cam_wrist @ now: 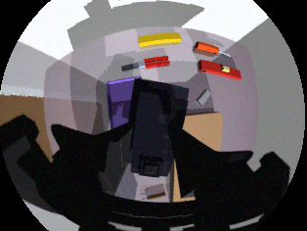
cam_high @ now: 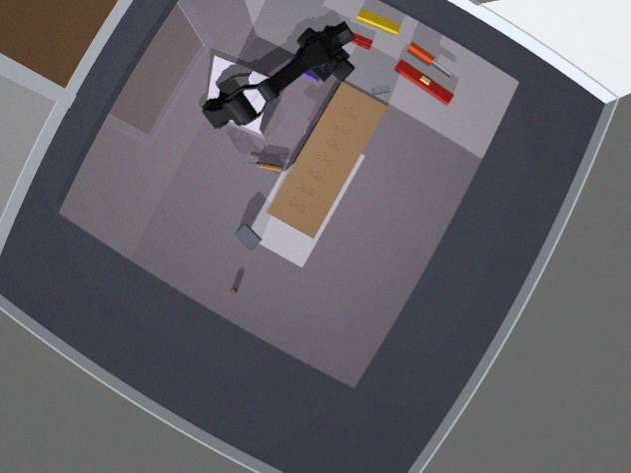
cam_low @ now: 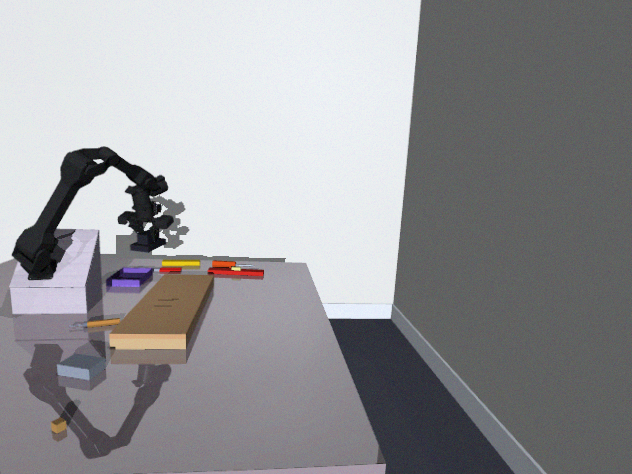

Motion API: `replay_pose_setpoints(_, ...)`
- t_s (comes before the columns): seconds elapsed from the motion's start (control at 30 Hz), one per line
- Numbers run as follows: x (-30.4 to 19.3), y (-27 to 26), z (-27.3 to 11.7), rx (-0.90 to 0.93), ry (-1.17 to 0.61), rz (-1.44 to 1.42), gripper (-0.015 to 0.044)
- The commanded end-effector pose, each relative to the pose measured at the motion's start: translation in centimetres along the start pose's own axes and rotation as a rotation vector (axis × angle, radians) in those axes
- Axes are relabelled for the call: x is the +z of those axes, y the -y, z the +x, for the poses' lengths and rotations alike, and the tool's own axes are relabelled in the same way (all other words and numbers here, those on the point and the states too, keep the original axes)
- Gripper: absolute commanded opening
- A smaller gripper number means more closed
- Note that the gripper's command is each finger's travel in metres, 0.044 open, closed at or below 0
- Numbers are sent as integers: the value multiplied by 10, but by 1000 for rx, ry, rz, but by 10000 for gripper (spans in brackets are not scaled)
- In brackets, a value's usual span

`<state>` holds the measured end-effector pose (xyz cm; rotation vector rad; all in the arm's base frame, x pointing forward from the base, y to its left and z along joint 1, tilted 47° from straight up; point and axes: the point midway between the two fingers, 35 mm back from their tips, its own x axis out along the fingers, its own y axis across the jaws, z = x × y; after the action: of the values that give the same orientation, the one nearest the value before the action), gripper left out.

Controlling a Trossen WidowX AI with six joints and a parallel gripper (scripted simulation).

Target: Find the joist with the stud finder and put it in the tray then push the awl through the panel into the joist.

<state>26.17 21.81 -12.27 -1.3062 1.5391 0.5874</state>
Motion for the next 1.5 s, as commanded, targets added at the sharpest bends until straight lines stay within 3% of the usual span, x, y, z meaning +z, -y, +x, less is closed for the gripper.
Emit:
replay_pose_setpoints(0.0,12,-36,14,21,-11,-98,0)
replay_pose_setpoints(0.3,15,-96,44,55,-62,-254,0)
replay_pose_setpoints(1.47,-11,-93,121,54,-65,-256,0)
